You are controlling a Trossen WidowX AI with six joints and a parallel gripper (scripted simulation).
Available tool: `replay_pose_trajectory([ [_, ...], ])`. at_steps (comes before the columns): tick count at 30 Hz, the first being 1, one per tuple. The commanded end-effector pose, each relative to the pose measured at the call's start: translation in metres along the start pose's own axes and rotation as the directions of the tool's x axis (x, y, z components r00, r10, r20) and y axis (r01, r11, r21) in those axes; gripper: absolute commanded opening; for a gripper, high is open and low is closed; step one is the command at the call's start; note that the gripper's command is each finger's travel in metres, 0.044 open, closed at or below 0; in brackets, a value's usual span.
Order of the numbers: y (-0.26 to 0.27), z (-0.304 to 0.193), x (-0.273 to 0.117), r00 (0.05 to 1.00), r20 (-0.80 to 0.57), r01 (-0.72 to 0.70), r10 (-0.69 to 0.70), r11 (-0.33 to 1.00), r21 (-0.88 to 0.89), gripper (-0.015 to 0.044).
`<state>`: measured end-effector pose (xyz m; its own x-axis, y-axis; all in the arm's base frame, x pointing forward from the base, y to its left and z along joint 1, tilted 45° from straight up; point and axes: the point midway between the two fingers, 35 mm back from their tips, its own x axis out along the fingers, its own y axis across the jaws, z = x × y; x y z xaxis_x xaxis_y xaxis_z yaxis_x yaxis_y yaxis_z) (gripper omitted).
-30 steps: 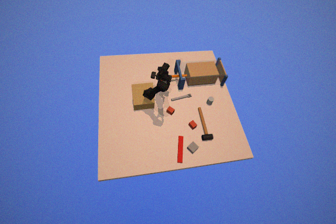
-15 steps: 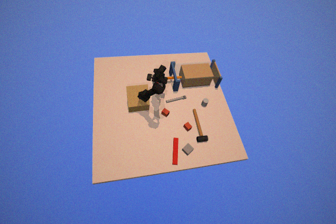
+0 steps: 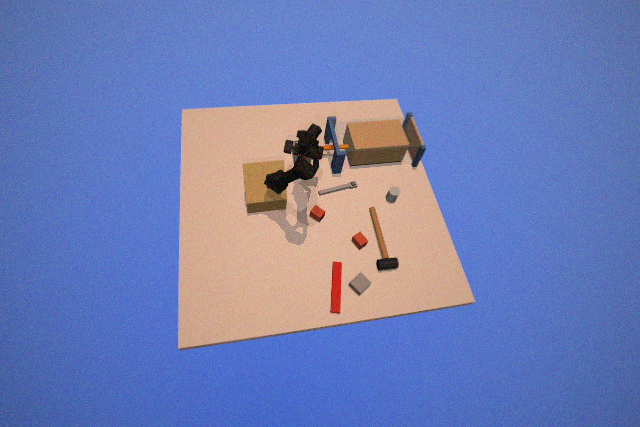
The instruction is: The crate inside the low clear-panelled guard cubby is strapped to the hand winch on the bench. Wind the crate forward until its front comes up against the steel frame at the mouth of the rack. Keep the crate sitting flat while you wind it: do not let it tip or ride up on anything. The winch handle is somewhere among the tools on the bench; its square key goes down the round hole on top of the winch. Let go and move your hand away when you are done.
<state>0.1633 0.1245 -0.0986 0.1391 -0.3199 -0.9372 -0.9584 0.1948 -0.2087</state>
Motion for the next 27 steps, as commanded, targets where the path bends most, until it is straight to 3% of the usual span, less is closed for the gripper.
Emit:
replay_pose_trajectory([
  [1, -0.021, 0.003, 0.003, 0.998, -0.005, 0.057, -0.057, 0.998, 0.03, 0.0],
  [27, -0.045, 0.014, 0.007, 0.998, -0.005, 0.058, -0.058, 0.998, 0.031, 0.0],
])
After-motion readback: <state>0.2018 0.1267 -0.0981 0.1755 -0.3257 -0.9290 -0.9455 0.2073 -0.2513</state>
